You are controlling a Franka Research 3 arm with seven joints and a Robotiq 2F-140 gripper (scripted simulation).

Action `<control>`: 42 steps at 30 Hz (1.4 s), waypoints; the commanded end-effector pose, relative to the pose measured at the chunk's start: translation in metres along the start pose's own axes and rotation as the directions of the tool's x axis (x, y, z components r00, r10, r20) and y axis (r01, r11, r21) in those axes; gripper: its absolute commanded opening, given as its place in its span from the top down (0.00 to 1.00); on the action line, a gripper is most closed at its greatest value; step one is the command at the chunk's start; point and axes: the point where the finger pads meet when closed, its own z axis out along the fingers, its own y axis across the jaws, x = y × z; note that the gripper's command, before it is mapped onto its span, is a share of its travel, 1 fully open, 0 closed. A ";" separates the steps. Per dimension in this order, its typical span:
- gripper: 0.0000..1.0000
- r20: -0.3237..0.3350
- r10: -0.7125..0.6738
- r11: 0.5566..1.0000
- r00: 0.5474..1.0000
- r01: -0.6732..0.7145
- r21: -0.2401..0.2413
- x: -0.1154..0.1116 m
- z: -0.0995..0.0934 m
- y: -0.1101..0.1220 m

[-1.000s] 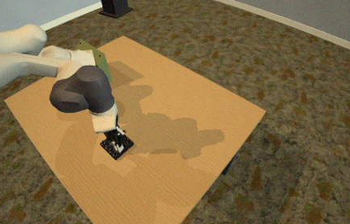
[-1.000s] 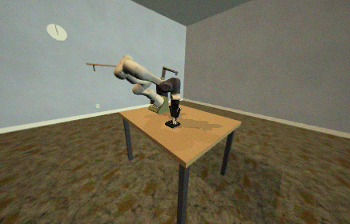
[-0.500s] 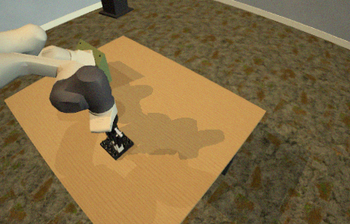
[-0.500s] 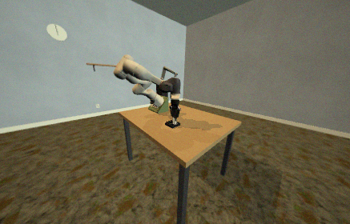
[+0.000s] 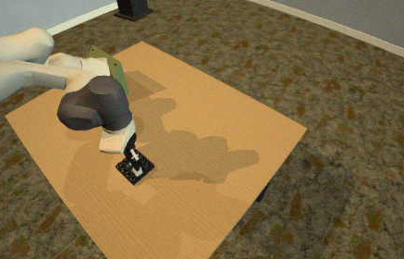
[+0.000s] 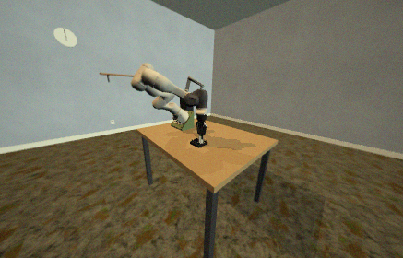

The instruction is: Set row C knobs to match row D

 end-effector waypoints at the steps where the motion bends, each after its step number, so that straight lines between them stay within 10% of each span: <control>1: 0.95 0.001 0.082 0.997 0.997 -0.082 0.001 0.000 0.002 0.001; 42: 0.88 0.001 0.082 0.997 0.997 -0.082 0.001 0.000 -0.008 0.001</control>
